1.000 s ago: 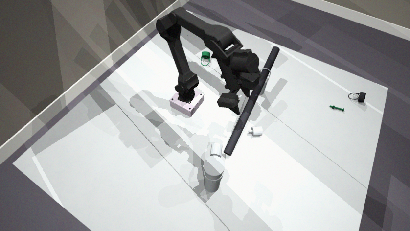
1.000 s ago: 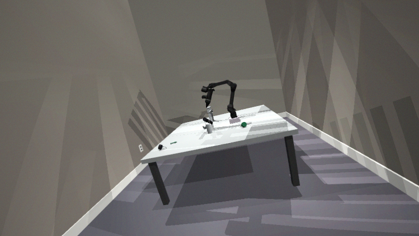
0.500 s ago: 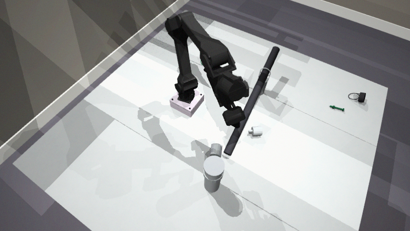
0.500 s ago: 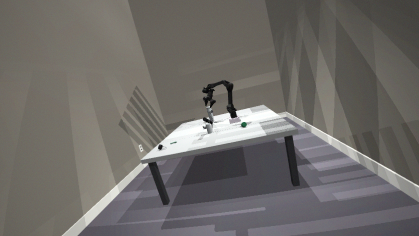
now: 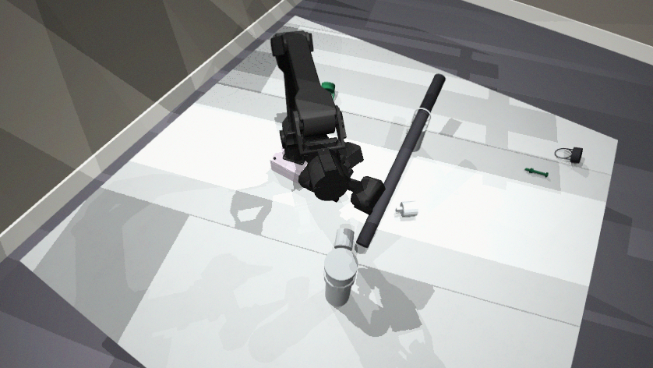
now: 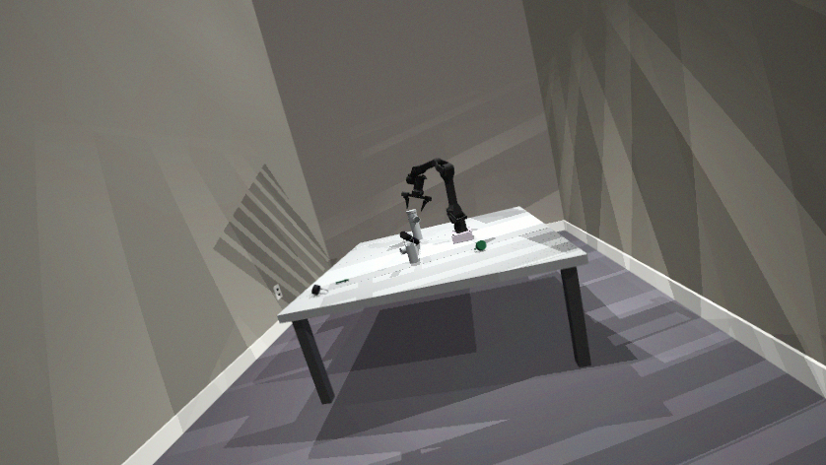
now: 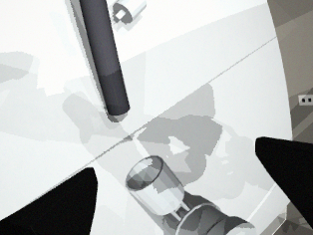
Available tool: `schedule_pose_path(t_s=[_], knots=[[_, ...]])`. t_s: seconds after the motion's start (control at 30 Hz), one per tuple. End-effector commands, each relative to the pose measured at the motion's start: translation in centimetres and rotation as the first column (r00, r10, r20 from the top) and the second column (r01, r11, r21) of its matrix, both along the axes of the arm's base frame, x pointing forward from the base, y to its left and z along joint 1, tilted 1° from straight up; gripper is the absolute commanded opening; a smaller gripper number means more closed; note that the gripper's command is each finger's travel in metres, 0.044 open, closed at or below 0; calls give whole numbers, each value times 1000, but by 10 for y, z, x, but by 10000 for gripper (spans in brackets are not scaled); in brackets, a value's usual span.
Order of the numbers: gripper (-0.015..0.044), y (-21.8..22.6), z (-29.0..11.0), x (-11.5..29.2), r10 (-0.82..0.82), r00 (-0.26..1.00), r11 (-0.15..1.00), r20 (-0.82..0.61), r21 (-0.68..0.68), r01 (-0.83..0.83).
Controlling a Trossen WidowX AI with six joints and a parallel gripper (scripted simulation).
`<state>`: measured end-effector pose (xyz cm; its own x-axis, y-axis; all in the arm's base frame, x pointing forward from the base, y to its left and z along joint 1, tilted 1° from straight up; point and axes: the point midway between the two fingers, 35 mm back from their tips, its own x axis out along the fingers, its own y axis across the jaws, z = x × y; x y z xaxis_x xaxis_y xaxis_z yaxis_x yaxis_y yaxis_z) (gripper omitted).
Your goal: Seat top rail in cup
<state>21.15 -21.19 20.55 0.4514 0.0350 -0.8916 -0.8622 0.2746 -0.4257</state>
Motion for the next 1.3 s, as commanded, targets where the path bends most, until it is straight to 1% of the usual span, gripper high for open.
schedule_pose_path(t_s=[0.0,0.4,0.5,0.67,1.27], knots=[[440,-41,-4,-21,409,910,901,61,-186,-393],[440,-41,-4,-21,409,910,901,61,-186,-393],[440,-42,-14,-21,409,910,901,61,-186,-393],[440,-42,-44,-20,409,910,901,61,-187,-392],[440,-42,-64,-8,409,910,901,61,-187,-392]])
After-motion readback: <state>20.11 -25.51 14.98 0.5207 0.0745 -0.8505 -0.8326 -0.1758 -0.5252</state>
